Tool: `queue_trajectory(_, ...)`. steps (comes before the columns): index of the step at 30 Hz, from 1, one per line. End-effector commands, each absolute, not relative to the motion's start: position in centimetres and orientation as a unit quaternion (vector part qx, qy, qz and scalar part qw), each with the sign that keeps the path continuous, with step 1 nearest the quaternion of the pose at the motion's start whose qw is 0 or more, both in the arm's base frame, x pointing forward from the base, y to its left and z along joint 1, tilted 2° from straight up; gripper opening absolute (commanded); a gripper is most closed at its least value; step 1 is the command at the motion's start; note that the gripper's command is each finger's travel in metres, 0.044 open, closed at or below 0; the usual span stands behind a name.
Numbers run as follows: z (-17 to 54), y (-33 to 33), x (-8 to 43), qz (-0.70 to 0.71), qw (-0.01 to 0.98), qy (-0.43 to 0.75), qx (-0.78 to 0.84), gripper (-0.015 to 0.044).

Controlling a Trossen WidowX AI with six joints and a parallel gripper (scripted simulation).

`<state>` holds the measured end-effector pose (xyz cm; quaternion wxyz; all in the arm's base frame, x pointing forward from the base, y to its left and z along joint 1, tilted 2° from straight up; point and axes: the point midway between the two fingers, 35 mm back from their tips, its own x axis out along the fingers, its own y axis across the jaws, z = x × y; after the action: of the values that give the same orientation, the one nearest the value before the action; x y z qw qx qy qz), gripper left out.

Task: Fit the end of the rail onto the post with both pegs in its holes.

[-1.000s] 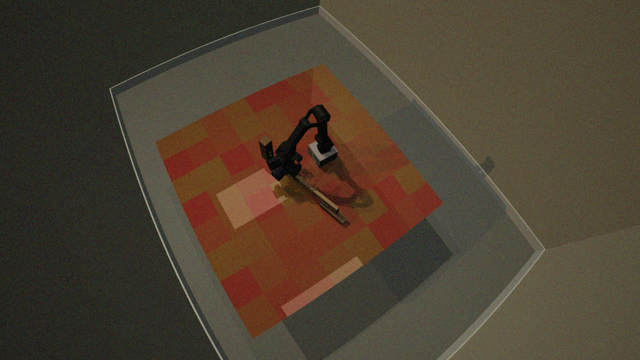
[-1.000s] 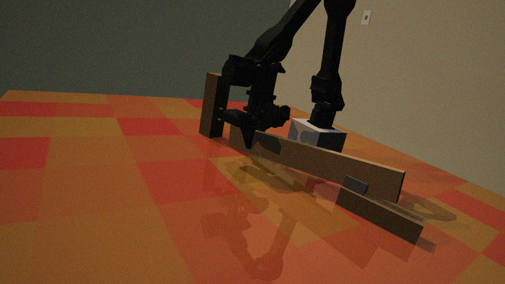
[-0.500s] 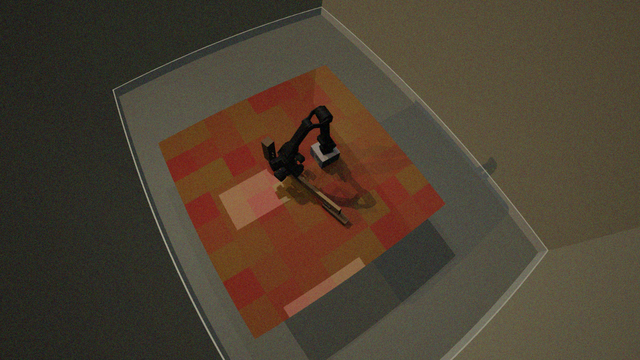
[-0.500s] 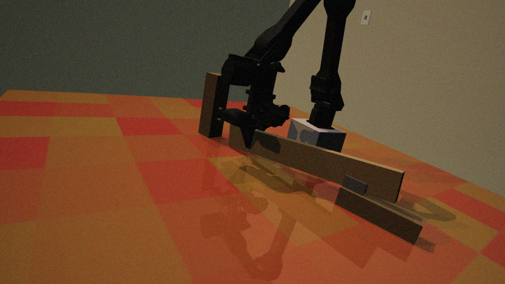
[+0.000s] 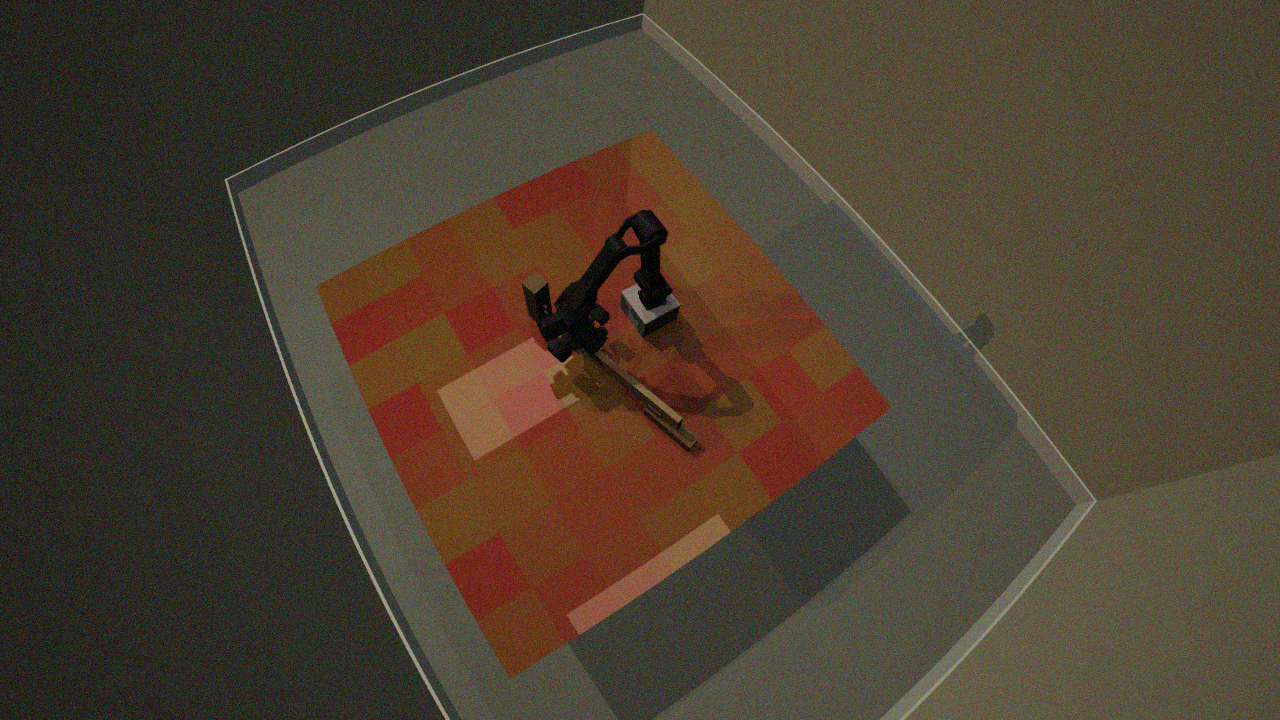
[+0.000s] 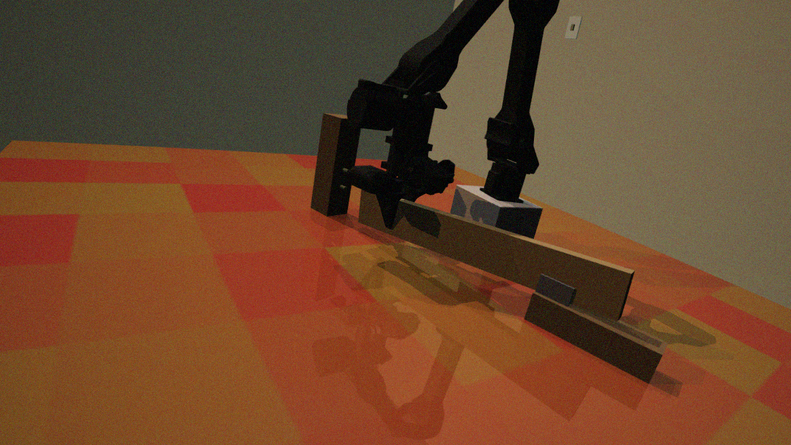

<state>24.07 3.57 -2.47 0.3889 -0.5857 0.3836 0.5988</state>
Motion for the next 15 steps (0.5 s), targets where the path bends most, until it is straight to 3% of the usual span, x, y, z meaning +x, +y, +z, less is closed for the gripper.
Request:
queue_trajectory(1,-2.16,3.68,24.16,0.600,0.390,0.380,-0.586,0.0000)
queue_trajectory(15,-1.45,3.68,24.22,0.600,0.390,0.380,-0.586,0.0000)
